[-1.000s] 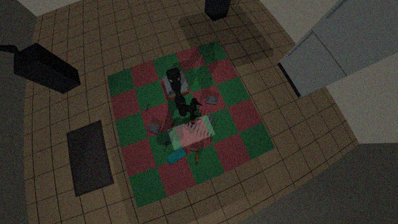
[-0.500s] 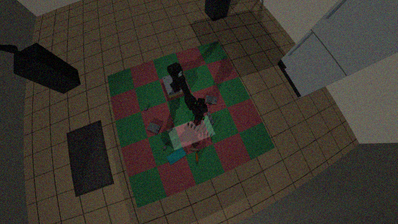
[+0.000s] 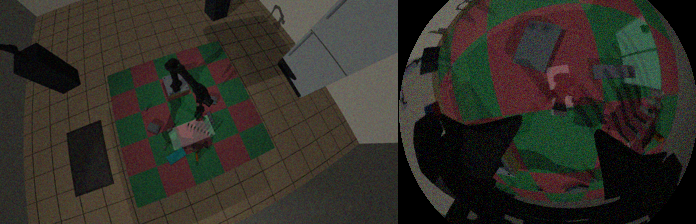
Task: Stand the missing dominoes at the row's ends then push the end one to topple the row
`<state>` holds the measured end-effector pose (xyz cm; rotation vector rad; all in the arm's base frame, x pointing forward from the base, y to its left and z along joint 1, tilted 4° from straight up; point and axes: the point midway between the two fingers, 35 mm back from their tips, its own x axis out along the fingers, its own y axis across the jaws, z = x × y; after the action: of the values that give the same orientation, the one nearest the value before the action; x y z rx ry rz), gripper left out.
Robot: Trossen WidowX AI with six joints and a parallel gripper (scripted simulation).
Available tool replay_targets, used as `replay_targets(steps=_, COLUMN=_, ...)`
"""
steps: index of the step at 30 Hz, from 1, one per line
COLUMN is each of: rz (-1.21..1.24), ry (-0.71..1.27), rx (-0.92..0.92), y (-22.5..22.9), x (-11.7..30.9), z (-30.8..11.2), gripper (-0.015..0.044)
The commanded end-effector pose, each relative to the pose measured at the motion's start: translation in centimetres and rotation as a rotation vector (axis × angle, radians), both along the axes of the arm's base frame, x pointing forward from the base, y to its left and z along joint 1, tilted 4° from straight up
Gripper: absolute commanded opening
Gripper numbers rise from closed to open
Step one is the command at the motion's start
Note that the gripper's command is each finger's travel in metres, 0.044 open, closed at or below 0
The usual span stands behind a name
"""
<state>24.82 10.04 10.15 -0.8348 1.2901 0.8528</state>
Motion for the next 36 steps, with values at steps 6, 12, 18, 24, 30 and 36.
replay_targets(steps=6, rz=0.012, ry=0.000, rx=-0.026, y=-0.1, x=0.2, z=-2.8, gripper=0.0440)
replay_targets(steps=12, rz=0.012, ry=0.001, rx=-0.026, y=-0.1, x=0.2, z=-6.0, gripper=0.0440)
replay_targets(steps=18, rz=0.012, ry=0.001, rx=-0.026, y=0.0, x=0.3, z=-6.6, gripper=0.0440)
replay_targets(steps=24, rz=0.012, ry=0.001, rx=-0.026, y=0.0, x=0.4, z=-7.5, gripper=0.0440)
replay_targets(steps=30, rz=0.012, ry=0.001, rx=-0.026, y=0.0, x=0.4, z=-7.5, gripper=0.0335)
replay_targets(steps=36, rz=0.012, ry=0.001, rx=-0.026, y=0.0, x=0.4, z=-7.5, gripper=0.0177)
